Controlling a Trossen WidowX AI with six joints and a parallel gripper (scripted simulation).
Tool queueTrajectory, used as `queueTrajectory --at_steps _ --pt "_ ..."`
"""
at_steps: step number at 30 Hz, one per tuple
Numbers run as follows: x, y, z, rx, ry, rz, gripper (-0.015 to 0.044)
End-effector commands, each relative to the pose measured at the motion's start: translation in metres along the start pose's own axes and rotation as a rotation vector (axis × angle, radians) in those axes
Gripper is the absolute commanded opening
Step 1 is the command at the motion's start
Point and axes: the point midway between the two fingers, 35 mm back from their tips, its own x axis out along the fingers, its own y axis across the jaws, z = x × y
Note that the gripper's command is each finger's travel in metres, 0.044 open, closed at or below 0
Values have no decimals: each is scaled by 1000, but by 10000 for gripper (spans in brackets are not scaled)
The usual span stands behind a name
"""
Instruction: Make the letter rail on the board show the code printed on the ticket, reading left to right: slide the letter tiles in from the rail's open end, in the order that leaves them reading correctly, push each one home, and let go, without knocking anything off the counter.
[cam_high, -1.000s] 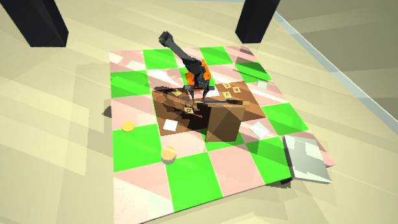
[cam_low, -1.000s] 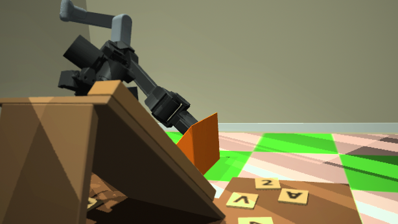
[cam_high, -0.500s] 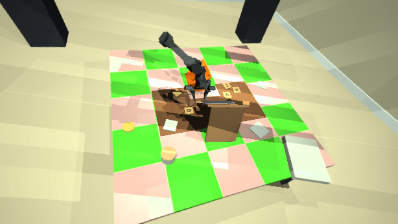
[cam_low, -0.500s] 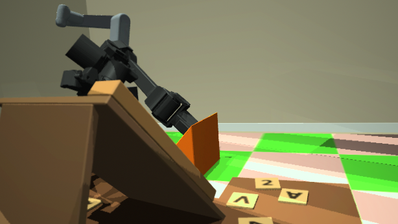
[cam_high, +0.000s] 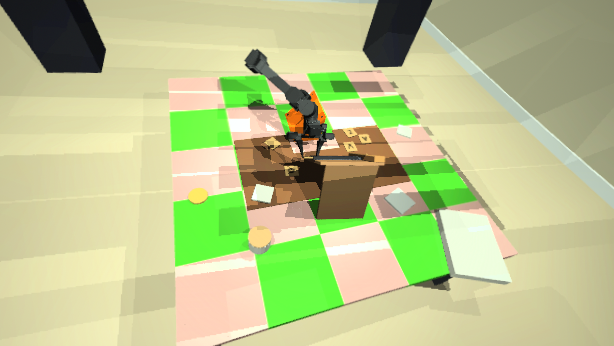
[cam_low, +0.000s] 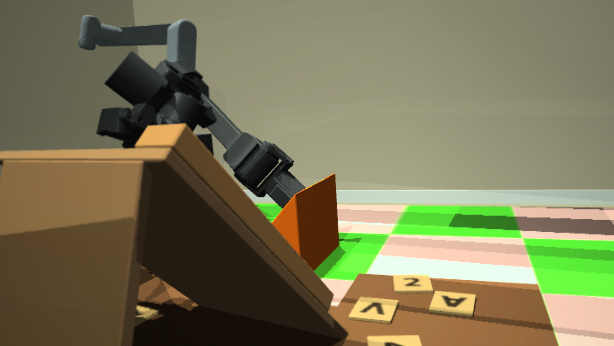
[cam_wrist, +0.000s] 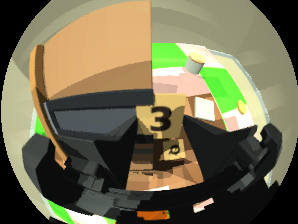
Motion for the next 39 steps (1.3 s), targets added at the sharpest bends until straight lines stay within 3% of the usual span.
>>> queueTrajectory --at_steps 1,39 --pt "1 4 -1 -1 5 0 0" --pt "1 23 -1 -1 5 0 0"
